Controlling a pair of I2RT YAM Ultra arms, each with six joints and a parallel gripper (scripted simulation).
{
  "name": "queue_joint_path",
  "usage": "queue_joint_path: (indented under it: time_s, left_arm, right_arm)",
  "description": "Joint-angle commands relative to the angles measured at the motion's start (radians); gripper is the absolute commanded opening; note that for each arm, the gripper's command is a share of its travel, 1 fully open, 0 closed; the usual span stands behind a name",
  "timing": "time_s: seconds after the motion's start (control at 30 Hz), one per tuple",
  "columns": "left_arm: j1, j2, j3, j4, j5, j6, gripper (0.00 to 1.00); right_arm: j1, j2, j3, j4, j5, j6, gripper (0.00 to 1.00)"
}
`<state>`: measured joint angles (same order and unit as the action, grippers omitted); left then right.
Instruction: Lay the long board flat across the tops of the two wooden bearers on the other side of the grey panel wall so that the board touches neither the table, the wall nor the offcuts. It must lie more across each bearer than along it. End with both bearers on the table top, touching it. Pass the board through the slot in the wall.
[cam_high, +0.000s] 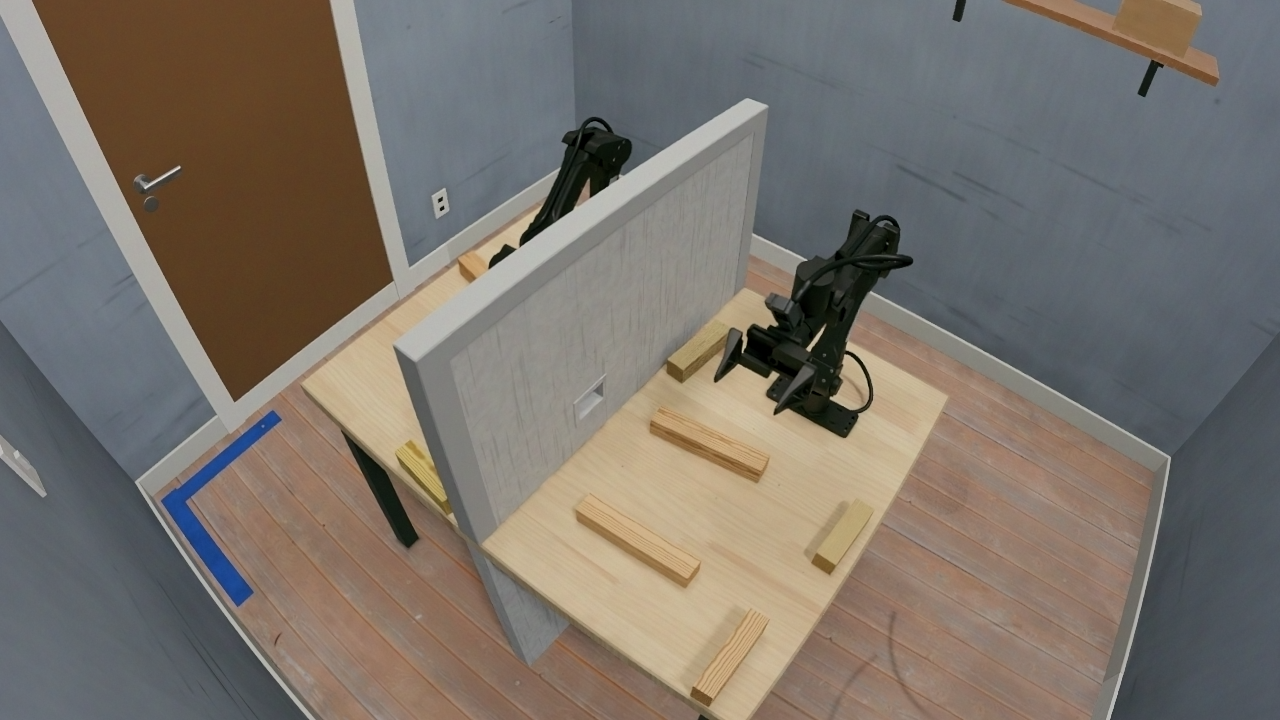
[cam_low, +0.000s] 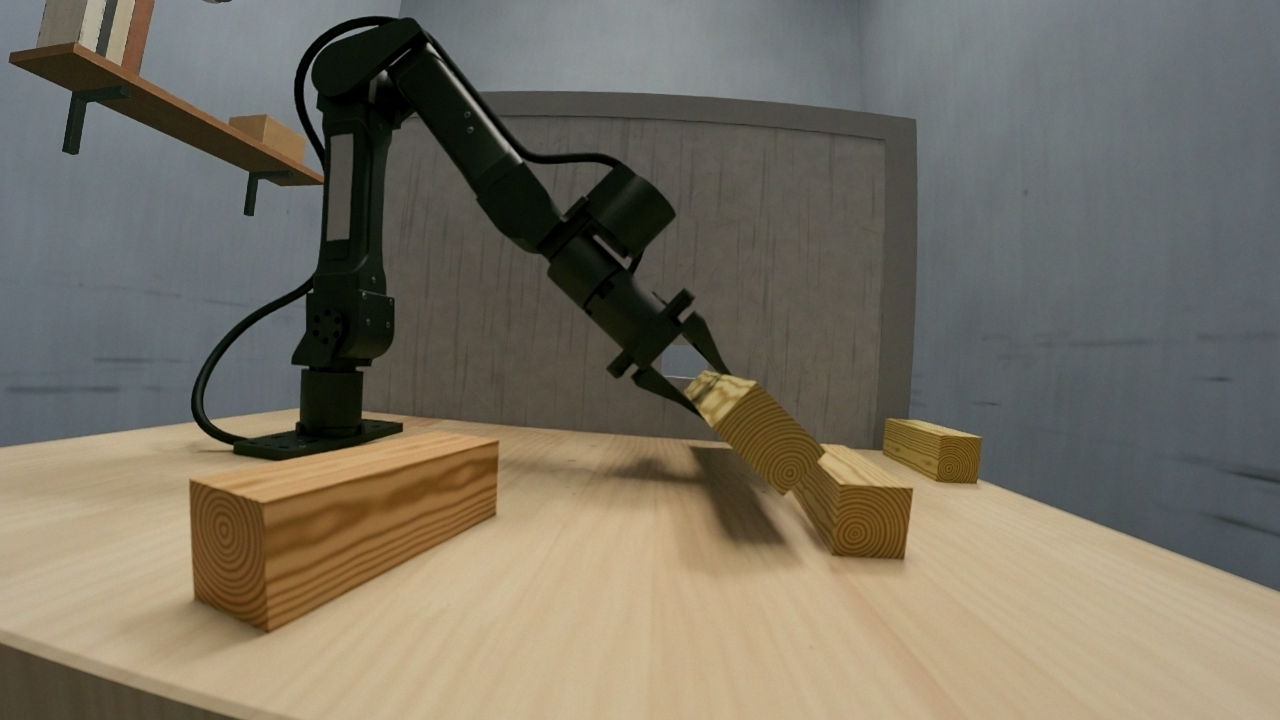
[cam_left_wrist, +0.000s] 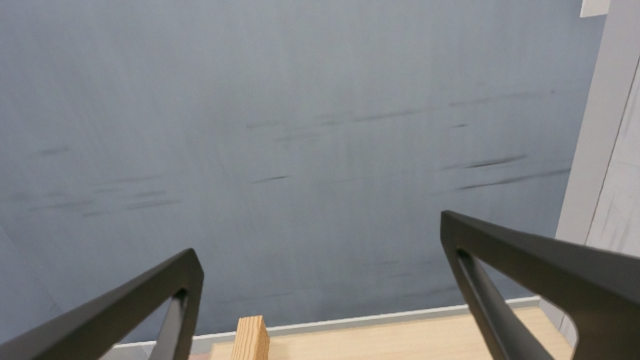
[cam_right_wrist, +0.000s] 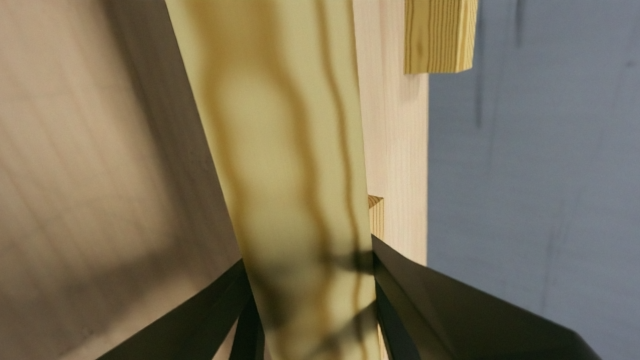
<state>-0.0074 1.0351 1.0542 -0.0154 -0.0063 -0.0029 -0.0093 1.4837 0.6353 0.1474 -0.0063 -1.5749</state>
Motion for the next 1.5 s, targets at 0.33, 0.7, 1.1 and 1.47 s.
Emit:
queue_joint_path:
  time_s: [0.33,0.7,1.1,1.47]
  left_arm:
    - [0.004,-0.037,0.039,-0.011,-0.008,-0.011,1.00]
    - [0.004,-0.037,0.039,-0.011,-0.008,-0.011,1.00]
    - [0.004,-0.037,0.039,-0.011,-0.008,-0.011,1.00]
    - [0.004,-0.037,0.039,-0.011,-0.008,-0.011,1.00]
  right_arm:
    - [0.003,0.015,0.018,0.070,0.000,0.012,0.00]
    - [0.005,-0.011,0.030,0.073,-0.001,0.012,0.00]
    - [0.006,0.037,0.014,0.120,0.000,0.012,0.00]
    - [0.002,0.019,-0.007,0.126,0.000,0.012,0.00]
